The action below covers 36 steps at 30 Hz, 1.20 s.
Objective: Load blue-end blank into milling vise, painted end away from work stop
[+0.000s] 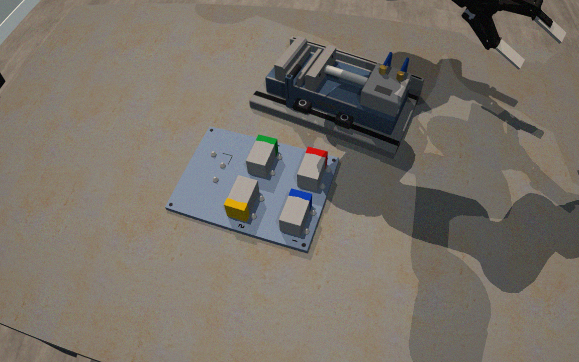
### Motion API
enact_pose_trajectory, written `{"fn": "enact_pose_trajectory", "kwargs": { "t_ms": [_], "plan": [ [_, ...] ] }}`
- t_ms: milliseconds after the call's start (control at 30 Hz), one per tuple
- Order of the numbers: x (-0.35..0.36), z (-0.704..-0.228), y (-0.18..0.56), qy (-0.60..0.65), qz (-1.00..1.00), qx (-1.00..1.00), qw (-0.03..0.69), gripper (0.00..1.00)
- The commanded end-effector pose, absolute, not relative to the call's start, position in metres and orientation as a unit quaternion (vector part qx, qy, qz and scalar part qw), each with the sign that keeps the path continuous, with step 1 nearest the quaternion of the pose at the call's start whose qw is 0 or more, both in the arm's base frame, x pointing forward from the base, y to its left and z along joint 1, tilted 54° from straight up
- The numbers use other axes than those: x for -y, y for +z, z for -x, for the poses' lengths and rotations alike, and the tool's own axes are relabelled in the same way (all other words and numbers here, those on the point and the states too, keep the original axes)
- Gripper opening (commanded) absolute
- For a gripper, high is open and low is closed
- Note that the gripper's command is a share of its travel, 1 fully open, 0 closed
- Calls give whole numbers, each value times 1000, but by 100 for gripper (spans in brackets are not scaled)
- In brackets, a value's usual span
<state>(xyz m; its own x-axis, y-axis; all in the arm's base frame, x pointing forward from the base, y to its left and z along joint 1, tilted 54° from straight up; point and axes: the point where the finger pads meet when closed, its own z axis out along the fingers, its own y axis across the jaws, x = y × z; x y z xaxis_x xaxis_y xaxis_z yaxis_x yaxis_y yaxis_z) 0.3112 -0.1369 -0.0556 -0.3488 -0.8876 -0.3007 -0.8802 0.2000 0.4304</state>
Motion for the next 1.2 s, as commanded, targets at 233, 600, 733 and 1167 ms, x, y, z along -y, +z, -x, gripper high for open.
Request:
{"fn": "enact_pose_trajectory", "kwargs": {
  "t_ms": [233,600,733,1167],
  "plan": [
    [137,-311,-56,-273,-571,775,7,100],
    [137,-311,-56,-273,-571,775,7,25],
    [137,-311,-56,-273,-571,775,7,25],
    [137,-311,-56,-273,-571,775,7,25]
  ]
}}
